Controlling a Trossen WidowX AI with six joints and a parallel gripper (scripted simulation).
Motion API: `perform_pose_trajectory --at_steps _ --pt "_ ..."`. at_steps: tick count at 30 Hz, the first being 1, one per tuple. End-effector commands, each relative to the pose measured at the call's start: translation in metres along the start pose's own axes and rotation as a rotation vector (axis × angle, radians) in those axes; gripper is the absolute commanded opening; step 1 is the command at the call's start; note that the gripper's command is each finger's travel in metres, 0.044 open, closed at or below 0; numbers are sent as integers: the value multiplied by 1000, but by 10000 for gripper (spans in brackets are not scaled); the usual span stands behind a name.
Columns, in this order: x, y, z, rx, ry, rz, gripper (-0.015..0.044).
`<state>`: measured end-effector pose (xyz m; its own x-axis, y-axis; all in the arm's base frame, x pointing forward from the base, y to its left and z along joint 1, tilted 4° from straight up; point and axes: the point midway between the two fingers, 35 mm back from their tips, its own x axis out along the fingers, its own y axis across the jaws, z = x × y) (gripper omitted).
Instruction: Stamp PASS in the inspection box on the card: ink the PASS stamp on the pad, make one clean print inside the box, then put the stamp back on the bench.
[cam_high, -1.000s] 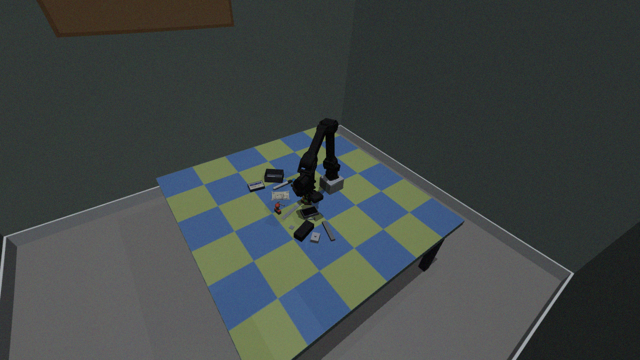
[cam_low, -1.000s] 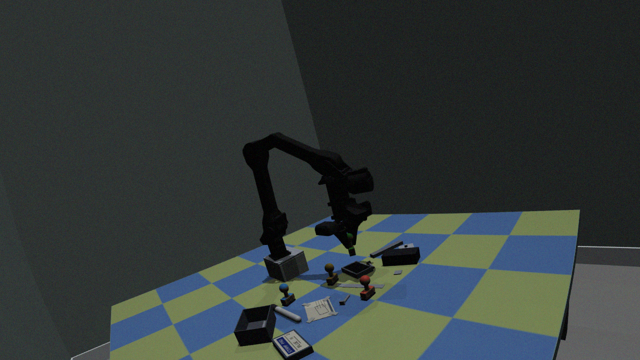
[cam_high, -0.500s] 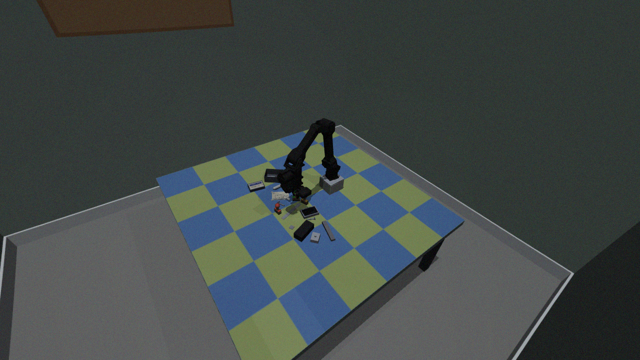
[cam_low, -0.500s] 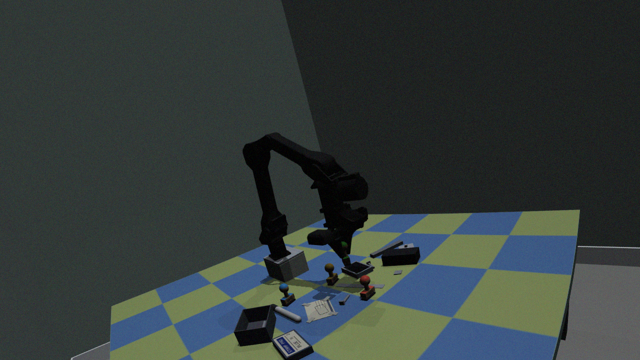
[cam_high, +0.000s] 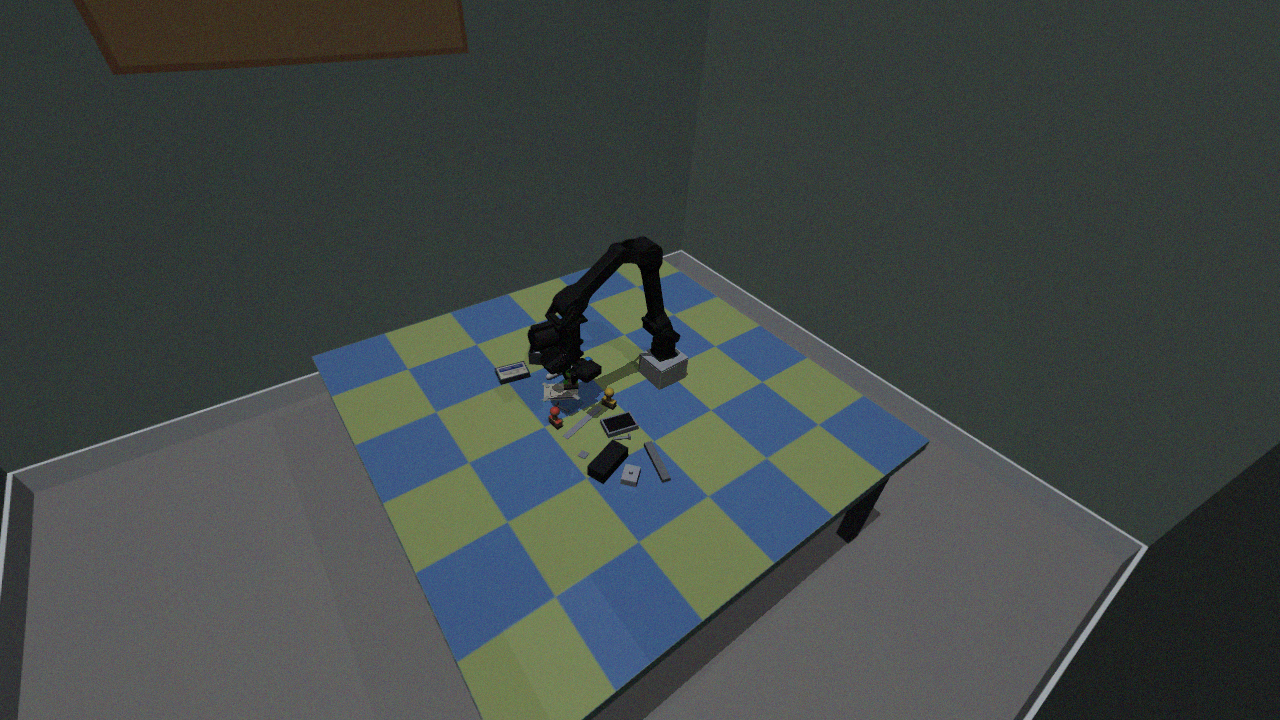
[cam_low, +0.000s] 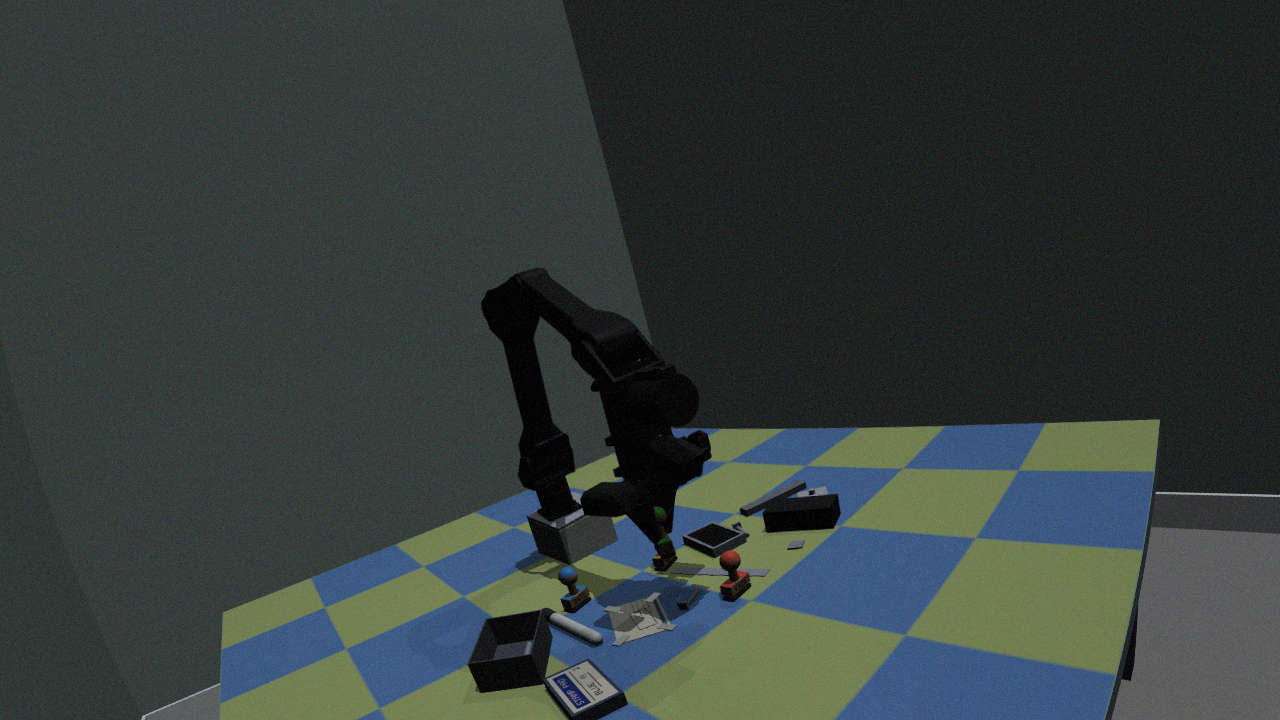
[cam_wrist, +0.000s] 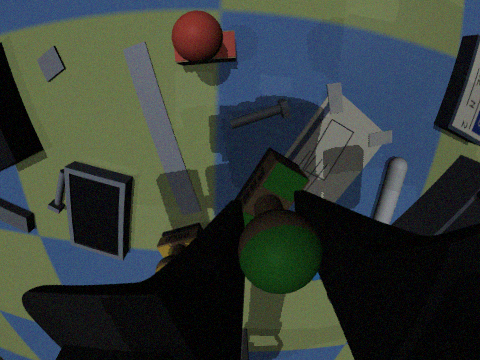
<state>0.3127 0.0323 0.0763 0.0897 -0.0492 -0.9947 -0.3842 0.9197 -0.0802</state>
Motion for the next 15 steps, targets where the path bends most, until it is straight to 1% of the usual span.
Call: perform_pose_trajectory --at_steps 1,8,15 --pt "0 -24 -2 -37 0 1 0" --pt "0 -61 -9 -85 -1 -5 0" --pt "1 -65 -10 -90 -1 -6 0"
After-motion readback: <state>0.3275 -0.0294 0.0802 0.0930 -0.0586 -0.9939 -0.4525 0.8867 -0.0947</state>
